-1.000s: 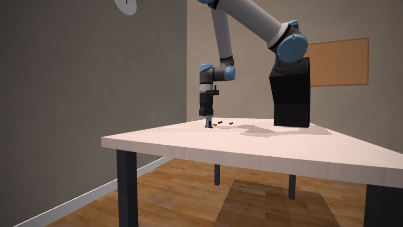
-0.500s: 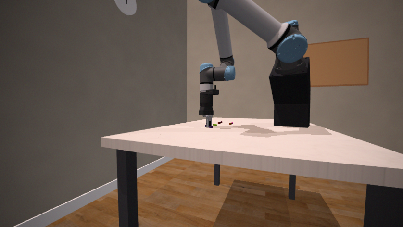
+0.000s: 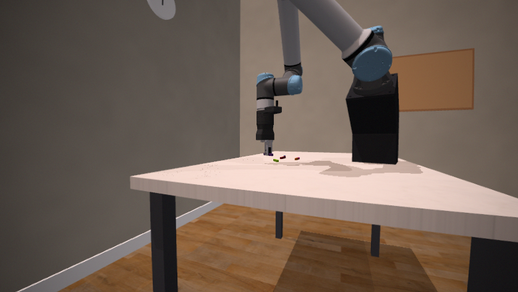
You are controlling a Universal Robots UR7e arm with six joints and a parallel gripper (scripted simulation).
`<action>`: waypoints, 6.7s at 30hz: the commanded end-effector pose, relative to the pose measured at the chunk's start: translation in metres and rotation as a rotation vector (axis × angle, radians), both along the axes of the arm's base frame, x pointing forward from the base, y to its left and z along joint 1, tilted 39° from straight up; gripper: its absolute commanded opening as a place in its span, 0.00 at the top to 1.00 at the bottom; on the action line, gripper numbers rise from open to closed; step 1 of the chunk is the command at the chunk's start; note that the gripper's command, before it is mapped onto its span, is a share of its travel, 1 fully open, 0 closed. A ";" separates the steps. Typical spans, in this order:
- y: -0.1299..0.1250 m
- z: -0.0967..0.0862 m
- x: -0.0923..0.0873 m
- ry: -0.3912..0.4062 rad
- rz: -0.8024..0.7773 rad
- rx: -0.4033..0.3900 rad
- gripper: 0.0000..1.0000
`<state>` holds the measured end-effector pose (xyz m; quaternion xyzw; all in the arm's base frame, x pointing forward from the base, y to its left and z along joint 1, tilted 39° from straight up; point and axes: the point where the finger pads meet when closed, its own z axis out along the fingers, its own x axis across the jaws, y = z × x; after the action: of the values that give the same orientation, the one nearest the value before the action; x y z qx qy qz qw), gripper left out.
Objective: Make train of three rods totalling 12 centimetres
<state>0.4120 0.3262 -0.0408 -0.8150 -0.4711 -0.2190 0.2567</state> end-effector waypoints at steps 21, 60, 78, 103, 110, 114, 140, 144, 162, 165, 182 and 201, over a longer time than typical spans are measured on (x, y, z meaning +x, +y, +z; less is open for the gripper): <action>-0.039 0.049 -0.007 -0.002 -0.001 0.000 0.76; -0.161 -0.054 -0.032 0.488 -0.612 0.074 0.76; -0.185 -0.075 -0.050 0.639 -0.793 0.119 0.76; -0.164 -0.101 -0.046 0.639 -0.793 0.119 0.76; -0.150 -0.119 -0.043 0.639 -0.793 0.119 0.76; -0.143 -0.127 -0.042 0.639 -0.793 0.119 0.76; -0.130 -0.143 -0.040 0.639 -0.793 0.119 0.76; -0.130 -0.143 -0.040 0.639 -0.793 0.119 0.76; -0.130 -0.143 -0.040 0.639 -0.793 0.119 0.76; -0.130 -0.143 -0.040 0.639 -0.793 0.119 0.76; -0.130 -0.143 -0.039 0.639 -0.793 0.119 0.76; -0.130 -0.143 -0.039 0.639 -0.793 0.119 0.76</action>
<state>0.3724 0.1964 -0.1835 -0.9412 -0.0105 -0.0653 0.3314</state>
